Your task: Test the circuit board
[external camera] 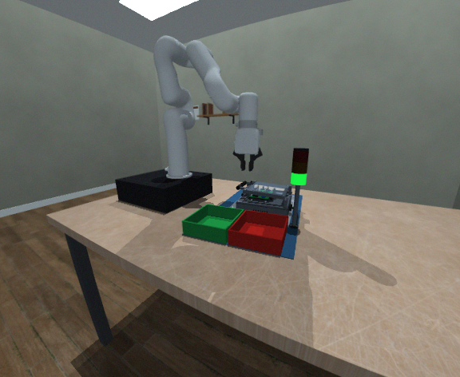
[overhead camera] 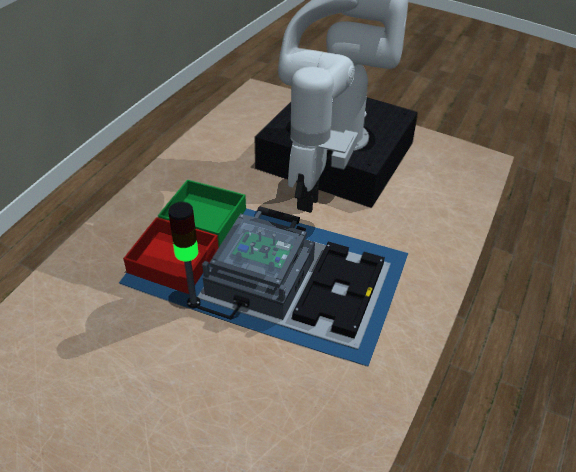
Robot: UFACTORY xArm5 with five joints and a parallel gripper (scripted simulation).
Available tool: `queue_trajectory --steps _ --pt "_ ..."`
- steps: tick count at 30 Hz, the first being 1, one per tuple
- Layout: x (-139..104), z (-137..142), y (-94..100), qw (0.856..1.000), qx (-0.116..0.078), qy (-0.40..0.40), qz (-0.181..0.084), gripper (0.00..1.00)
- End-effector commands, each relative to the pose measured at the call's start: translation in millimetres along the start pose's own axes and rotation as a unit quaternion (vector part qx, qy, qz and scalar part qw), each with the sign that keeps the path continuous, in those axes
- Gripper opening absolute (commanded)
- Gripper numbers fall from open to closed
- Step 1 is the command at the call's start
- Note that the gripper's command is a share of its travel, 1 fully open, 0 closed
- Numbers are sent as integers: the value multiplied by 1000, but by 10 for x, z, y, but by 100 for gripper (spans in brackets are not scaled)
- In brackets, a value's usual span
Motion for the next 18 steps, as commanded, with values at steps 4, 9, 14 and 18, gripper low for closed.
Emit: queue_trajectory --steps 4,9,14,18 --pt "3 10 10 1000 -2 0 0 28" --pt "3 10 10 1000 -2 0 0 28" --pt "3 10 10 1000 -2 0 0 28" --pt "-27 16 10 1000 -2 0 0 28"
Point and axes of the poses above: the point where the finger pads meet when closed, its own y axis back along the fingers, its own z axis across the jaws, x = y × z, the point moved 6 cm from there along y, back along the fingers, and after that the axes turned 13 degrees about -y, right-handed, at the moved point
